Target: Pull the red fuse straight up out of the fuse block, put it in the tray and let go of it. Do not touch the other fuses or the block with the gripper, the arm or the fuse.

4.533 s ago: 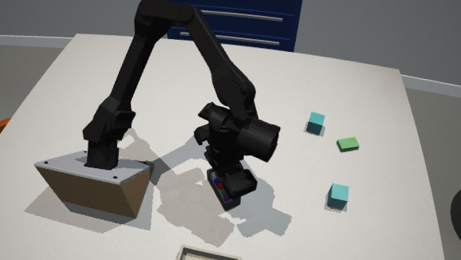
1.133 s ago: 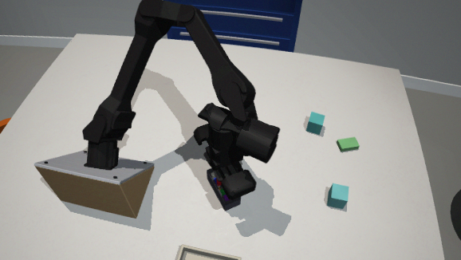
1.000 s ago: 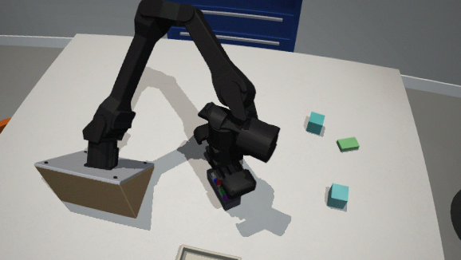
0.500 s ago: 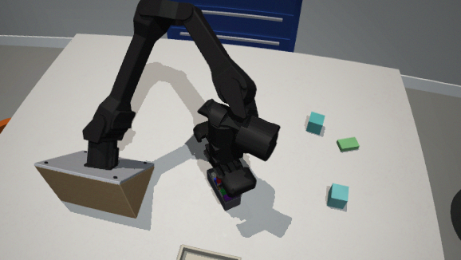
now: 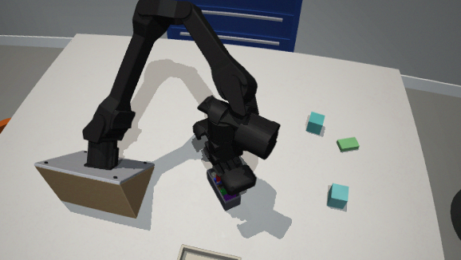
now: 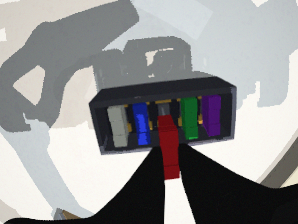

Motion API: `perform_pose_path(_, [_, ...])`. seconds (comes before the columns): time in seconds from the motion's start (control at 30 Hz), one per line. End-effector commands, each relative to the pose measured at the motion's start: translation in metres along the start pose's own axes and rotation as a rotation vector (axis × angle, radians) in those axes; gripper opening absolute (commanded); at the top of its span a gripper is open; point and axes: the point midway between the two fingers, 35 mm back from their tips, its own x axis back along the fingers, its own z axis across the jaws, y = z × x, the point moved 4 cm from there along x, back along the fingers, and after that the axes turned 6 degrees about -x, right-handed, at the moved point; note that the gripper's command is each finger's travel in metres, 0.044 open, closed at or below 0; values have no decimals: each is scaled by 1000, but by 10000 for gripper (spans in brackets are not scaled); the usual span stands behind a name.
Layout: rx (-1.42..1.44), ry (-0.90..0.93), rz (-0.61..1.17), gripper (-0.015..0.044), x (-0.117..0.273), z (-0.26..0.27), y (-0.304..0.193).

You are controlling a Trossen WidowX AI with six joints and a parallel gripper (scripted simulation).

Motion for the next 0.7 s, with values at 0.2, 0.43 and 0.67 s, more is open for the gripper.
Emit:
perform_pose_path(0.2, [4, -10, -5, 0, 19, -2, 1])
perform_pose_path(0.43, [4, -10, -5, 0, 21, -1, 1])
perform_pose_path(0.67, [2, -19, -2, 0, 25, -30, -5])
